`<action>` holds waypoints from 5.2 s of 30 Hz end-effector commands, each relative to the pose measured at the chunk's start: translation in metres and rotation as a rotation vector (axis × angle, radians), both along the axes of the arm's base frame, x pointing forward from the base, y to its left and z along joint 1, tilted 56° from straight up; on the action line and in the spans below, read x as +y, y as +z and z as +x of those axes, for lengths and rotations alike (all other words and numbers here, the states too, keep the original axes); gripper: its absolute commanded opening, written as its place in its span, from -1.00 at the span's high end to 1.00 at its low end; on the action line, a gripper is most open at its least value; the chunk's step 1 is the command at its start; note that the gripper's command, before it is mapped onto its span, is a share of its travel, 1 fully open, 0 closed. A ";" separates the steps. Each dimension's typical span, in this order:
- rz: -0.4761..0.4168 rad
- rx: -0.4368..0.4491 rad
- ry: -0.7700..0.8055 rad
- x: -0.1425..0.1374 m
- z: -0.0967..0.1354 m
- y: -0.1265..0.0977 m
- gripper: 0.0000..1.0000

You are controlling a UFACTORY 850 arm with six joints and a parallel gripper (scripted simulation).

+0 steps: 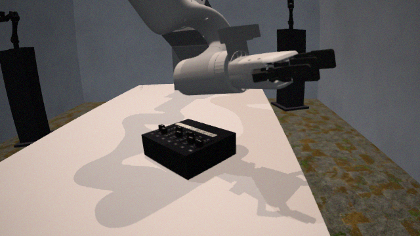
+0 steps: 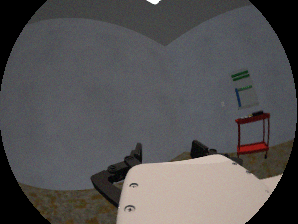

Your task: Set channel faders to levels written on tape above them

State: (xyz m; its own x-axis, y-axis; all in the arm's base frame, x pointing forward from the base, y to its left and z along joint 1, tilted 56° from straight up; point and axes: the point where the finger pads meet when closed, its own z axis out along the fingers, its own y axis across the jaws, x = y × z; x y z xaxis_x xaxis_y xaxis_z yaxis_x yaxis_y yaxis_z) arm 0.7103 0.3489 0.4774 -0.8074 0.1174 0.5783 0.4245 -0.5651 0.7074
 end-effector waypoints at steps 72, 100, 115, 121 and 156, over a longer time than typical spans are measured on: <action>-1.568 -0.208 -0.129 -0.064 -0.081 -0.156 -1.00; -2.325 -0.470 -0.261 -0.202 -0.104 -0.107 -1.00; -2.557 -0.546 -0.332 -0.242 -0.113 -0.068 -1.00; -2.557 -0.546 -0.332 -0.242 -0.113 -0.068 -1.00; -2.177 -0.114 -1.060 -0.283 -0.023 -0.047 -1.00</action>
State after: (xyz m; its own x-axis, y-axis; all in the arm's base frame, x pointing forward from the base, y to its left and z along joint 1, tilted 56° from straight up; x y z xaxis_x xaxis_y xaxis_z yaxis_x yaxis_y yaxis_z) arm 0.6807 0.0674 0.4296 -0.2111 0.4166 -0.8843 0.5479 0.7996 0.2459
